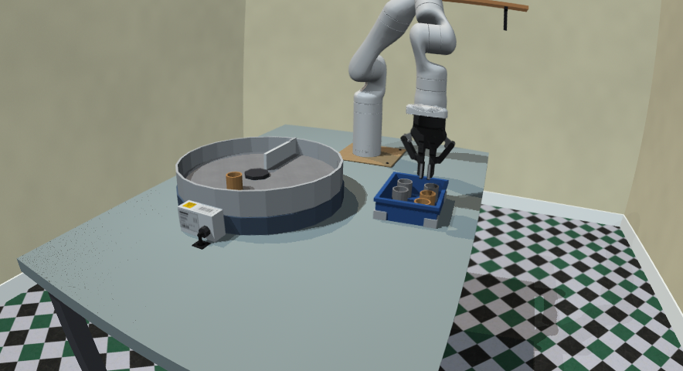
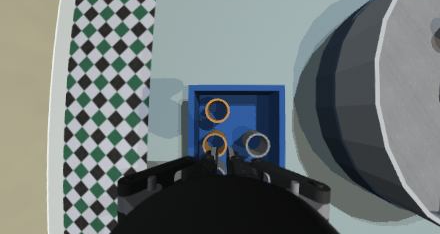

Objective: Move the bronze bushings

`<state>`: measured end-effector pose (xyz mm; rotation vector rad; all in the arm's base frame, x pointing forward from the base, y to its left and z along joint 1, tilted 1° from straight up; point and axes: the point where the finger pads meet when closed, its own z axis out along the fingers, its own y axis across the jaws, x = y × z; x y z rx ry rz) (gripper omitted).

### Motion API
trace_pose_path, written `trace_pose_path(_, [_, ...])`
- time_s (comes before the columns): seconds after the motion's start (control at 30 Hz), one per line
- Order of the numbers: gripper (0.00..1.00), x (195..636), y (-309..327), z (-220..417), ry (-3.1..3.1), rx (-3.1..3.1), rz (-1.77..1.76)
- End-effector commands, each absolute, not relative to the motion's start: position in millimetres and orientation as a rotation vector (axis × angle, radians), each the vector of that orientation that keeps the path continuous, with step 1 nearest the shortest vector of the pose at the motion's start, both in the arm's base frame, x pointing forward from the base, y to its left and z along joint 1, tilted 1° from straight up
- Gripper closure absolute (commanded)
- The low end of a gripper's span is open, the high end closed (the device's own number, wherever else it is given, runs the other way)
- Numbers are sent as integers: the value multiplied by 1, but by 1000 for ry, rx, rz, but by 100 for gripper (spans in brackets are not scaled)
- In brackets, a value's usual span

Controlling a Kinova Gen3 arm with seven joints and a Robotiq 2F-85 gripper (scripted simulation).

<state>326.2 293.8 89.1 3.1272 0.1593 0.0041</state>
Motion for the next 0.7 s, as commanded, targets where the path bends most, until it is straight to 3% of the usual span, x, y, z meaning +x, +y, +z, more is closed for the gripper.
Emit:
trace_pose_path(0.0, [88, 326, 291, 74, 157, 3125, -7])
trace_pose_path(0.67, [88, 326, 291, 66, 157, 3124, -7])
